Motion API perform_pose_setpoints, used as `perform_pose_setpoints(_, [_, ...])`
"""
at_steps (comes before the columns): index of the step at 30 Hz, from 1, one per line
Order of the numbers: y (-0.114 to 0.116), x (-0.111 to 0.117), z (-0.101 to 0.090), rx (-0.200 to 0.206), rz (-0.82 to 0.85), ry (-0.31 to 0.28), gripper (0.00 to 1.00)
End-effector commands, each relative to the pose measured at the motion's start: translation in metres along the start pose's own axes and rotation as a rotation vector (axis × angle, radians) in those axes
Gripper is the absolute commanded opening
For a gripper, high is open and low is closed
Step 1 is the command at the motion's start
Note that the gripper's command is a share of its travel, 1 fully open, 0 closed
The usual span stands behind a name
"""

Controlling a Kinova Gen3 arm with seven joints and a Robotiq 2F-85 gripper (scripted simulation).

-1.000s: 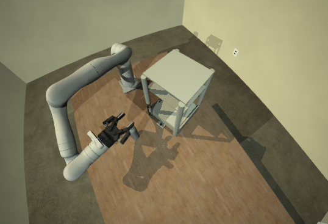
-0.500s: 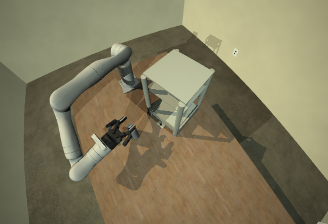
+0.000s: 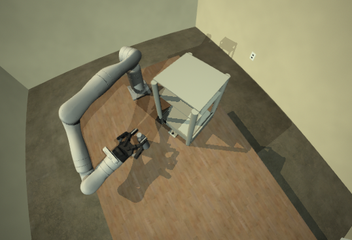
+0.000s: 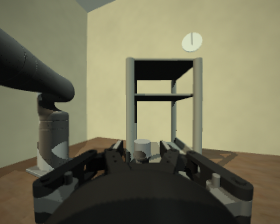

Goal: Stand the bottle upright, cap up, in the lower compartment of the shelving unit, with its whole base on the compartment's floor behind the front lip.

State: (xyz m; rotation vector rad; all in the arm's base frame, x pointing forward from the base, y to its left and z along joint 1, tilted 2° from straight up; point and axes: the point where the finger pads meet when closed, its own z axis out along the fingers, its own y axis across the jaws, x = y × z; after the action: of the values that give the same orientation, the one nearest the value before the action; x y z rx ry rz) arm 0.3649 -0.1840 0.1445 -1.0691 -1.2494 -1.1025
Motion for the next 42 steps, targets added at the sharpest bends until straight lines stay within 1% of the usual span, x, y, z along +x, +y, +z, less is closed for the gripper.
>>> perform_pose_setpoints(1, [0.002,-0.014,0.001,0.0,0.0,0.0,0.63])
perform_pose_setpoints(9, [0.002,-0.036,0.001,0.0,-0.001,0.0,0.63])
perform_pose_setpoints(11, [0.002,-0.036,0.001,0.0,-0.001,0.0,0.63])
perform_pose_setpoints(21, [0.002,-0.055,0.001,0.001,-0.001,0.0,0.63])
perform_pose_setpoints(26, [0.002,-0.061,0.0,0.001,-0.001,0.0,0.63])
perform_pose_setpoints(42, [0.002,-0.069,0.0,0.001,-0.001,0.0,0.63])
